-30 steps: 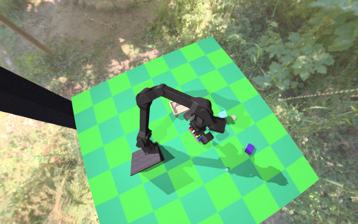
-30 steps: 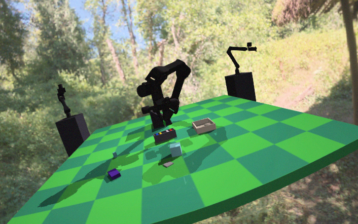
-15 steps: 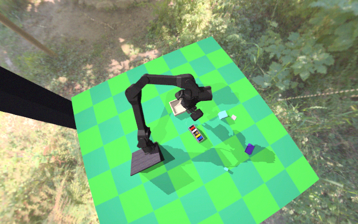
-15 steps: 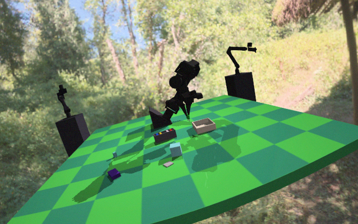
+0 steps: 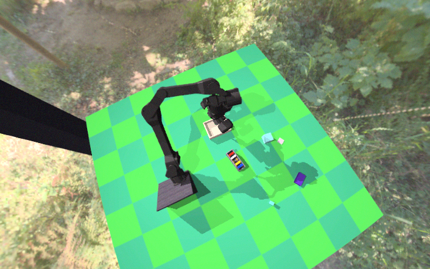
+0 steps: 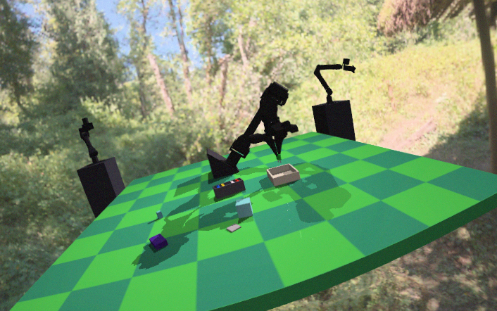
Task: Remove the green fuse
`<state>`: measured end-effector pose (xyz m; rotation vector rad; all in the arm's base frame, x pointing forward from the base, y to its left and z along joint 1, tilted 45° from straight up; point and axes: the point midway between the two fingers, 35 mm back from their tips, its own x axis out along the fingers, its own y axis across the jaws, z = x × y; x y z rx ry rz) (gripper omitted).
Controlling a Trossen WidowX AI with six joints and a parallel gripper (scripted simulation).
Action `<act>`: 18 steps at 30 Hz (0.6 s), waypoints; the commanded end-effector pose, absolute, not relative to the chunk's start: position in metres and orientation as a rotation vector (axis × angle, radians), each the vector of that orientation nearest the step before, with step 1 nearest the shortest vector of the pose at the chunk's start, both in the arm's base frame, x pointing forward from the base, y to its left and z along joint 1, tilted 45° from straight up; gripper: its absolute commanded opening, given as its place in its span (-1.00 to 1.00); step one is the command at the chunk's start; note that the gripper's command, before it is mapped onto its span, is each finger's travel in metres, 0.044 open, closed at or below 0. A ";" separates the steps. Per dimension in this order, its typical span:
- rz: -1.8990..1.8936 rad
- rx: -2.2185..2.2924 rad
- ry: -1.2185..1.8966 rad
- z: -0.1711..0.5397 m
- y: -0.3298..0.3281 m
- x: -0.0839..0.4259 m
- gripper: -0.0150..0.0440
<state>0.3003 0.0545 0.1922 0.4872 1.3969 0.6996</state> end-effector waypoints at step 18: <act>0.703 0.494 1.397 0.171 0.079 0.301 -0.49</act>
